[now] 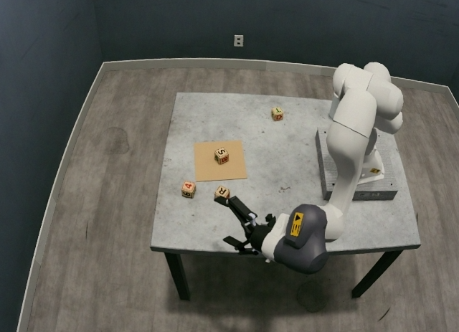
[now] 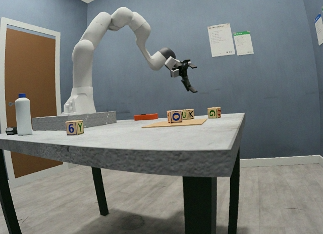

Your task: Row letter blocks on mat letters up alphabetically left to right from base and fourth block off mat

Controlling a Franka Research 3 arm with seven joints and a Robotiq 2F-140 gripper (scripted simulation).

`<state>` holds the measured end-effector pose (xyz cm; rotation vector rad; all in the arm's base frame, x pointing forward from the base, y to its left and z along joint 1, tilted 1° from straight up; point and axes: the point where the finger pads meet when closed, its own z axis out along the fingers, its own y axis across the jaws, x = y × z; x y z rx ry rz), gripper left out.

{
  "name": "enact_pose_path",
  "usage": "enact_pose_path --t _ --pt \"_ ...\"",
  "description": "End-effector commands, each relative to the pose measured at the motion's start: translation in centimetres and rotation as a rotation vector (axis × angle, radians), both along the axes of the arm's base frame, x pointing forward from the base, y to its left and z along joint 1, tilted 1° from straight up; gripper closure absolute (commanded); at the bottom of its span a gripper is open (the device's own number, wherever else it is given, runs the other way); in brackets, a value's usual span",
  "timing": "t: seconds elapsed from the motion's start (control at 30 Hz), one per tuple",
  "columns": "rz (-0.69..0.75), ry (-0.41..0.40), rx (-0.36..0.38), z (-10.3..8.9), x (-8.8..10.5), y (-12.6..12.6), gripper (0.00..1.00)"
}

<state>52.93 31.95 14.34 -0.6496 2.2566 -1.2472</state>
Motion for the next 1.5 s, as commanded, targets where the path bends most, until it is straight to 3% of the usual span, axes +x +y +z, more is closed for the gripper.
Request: enact_pose_path --t 0.0,0.6,0.7,0.77,1.1,1.47 --pt "0.0 0.0 0.0 0.0 0.0 0.0 0.0" --pt "-0.005 0.012 -0.002 -0.1 0.0 -0.3 0.0" --pt "-0.055 0.145 -0.017 -1.3 0.3 -3.6 0.0" --pt "-0.069 0.186 -0.018 -1.7 0.3 -4.6 0.0" --pt "-0.103 0.305 -0.013 -2.7 0.2 -7.2 0.0" --pt "-0.142 0.497 0.026 -4.1 -0.1 -11.0 0.0"
